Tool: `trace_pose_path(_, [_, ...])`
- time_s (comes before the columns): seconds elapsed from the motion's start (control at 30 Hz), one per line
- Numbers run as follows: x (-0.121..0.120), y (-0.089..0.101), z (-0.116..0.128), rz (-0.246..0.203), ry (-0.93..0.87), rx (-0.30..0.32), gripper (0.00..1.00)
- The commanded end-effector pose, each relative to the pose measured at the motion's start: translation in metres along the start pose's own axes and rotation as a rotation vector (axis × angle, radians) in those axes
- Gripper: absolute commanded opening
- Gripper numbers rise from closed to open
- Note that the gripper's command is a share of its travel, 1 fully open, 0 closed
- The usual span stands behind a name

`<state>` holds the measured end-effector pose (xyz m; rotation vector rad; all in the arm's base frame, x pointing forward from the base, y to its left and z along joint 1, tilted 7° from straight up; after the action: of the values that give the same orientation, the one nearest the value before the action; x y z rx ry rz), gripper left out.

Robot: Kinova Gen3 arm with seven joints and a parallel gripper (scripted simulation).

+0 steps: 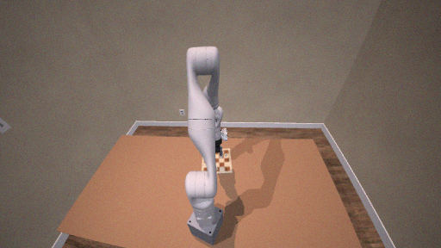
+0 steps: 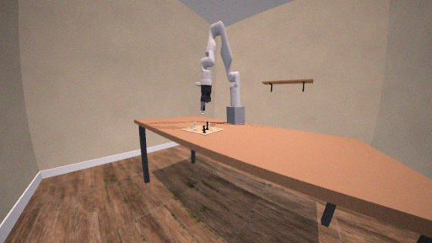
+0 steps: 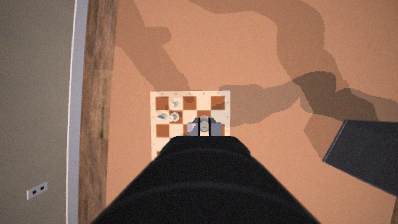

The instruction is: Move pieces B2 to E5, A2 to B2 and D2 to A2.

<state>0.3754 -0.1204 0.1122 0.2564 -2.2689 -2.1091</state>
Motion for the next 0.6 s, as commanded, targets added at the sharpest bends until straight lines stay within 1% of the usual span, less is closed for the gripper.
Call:
trace_pose_path(0.0, [0.0,0.0,0.0,0.0,-0.001,0.0,0.0])
trace_pose_path(0.33, [0.0,-0.001,0.0,0.0,-0.001,-0.001,0.0])
trace_pose_path(0.47, [0.0,-0.007,-0.001,-0.001,0.0,-0.004,0.0])
trace_pose_path(0.57, [0.0,-0.016,-0.001,-0.001,0.0,-0.004,0.0])
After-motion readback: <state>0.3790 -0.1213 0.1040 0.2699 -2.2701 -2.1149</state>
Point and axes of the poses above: the point where the finger pads meet when closed, its own y axis back along the fingers, its own x axis across the jaws, z = x × y, the point moved 9 cm from there along y, back along the fingers, and after that the axes turned 14 degrees about y, right-handed, at the moved point
